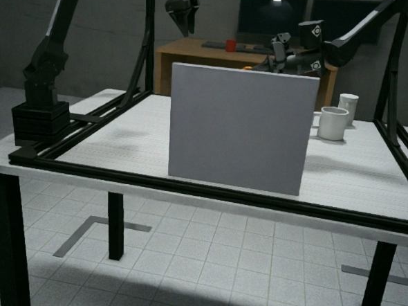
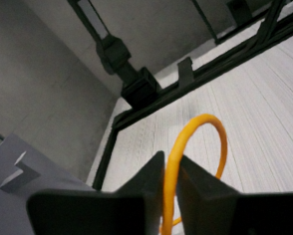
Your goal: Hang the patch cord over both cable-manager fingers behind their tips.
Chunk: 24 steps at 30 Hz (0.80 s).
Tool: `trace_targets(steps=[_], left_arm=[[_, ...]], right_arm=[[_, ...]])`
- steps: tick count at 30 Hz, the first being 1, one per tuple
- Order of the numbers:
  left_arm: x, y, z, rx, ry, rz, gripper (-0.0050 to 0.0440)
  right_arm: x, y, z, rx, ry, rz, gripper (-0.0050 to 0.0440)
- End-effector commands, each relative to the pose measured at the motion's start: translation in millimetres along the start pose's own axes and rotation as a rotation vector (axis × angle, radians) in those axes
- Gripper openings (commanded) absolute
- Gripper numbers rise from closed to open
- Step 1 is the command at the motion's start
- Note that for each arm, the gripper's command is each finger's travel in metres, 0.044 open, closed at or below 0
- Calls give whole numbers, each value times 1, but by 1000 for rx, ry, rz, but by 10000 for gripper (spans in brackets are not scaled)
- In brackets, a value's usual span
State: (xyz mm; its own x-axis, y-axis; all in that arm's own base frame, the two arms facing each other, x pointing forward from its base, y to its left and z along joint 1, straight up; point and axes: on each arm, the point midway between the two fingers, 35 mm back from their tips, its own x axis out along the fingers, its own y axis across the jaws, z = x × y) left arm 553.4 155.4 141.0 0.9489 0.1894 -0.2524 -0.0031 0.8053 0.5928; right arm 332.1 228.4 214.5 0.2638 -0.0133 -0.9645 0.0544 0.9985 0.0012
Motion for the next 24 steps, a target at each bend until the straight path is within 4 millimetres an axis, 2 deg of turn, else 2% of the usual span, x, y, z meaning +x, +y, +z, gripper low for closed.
trace_targets(steps=[1,20,24], left_arm=[[1,11,10,-7,-19,20,25],[4,18,13,-30,-14,22,25],[7,17,9,-38,-3,17,25]], right_arm=[[-9,-2,0,8,-16,17,440],[-9,-2,0,8,-16,17,440],[-9,-2,0,8,-16,17,440]])
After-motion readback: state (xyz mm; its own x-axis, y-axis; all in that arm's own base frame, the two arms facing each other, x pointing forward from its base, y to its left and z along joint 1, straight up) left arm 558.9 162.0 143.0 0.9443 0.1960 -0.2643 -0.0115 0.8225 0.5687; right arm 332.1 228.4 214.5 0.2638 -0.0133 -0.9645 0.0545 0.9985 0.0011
